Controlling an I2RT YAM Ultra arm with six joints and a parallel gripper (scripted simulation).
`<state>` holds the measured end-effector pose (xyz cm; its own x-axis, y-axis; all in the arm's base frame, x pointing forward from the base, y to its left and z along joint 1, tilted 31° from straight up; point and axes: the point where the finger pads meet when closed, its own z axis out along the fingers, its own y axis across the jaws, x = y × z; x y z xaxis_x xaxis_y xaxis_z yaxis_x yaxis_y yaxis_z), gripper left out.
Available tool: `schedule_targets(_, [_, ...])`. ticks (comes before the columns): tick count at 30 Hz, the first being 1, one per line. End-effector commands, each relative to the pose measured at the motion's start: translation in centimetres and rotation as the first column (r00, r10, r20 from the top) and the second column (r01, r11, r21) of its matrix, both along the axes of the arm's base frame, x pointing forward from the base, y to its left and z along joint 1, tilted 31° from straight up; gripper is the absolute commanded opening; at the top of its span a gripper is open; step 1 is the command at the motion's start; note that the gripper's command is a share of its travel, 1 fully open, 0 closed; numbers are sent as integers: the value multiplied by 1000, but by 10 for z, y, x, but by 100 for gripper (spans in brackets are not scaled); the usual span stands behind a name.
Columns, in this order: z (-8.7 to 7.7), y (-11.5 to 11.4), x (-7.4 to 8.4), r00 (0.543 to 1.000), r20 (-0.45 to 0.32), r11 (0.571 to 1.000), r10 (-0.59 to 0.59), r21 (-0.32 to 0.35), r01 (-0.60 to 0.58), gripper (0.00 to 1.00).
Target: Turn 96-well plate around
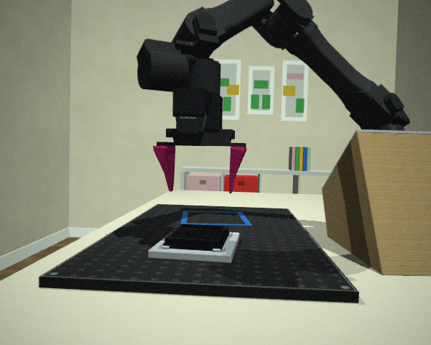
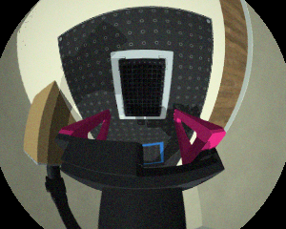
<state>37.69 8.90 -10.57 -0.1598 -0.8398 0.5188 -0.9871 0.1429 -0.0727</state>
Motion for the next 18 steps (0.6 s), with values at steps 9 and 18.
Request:
schedule_targets(9, [3,8,3,1000,16,1000,14,13,-14,100])
schedule_targets(18, [-10,0,3,1000,16,1000,14,13,-14,100])
